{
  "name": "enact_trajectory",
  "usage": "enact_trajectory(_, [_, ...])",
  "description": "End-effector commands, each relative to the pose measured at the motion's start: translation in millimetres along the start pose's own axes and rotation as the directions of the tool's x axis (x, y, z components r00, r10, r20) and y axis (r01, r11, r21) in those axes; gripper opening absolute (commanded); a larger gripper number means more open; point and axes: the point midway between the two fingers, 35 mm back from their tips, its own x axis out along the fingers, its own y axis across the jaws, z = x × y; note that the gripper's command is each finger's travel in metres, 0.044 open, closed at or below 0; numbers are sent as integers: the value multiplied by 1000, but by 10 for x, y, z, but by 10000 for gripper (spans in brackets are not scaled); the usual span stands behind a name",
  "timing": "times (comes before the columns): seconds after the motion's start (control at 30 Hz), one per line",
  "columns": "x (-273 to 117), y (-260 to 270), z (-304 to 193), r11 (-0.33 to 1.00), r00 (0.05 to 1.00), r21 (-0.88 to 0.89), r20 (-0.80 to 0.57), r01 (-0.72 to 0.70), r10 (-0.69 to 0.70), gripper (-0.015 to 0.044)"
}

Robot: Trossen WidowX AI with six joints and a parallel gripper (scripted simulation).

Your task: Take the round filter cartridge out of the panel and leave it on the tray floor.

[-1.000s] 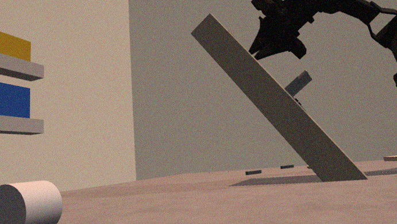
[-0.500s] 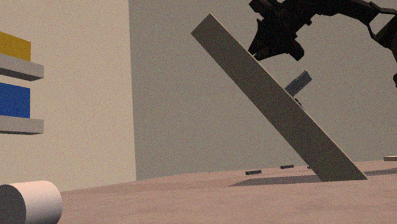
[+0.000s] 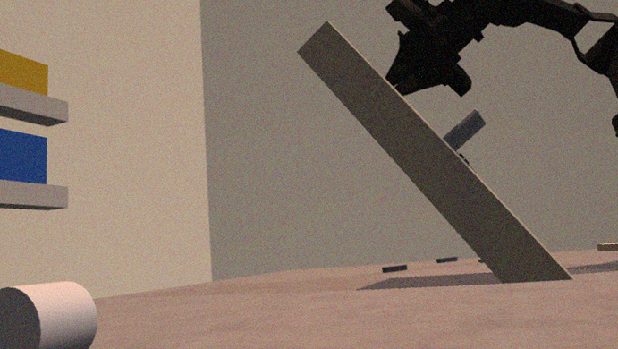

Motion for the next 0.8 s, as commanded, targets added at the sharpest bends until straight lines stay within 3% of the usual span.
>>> enact_trajectory(0.0, [34,1,-1,1000,1000,2,-5,-4,4,108])
enact_trajectory(0.3, [0,1,0,1000,1000,-1,0,0,0,48])
enact_trajectory(0.37, [0,1,0,1000,1000,-1,0,0,0,0])
enact_trajectory(0.5, [14,1,0,999,1000,39,-2,-1,2,0])
enact_trajectory(0.77, [39,1,-1,955,1000,296,-4,-2,4,0])
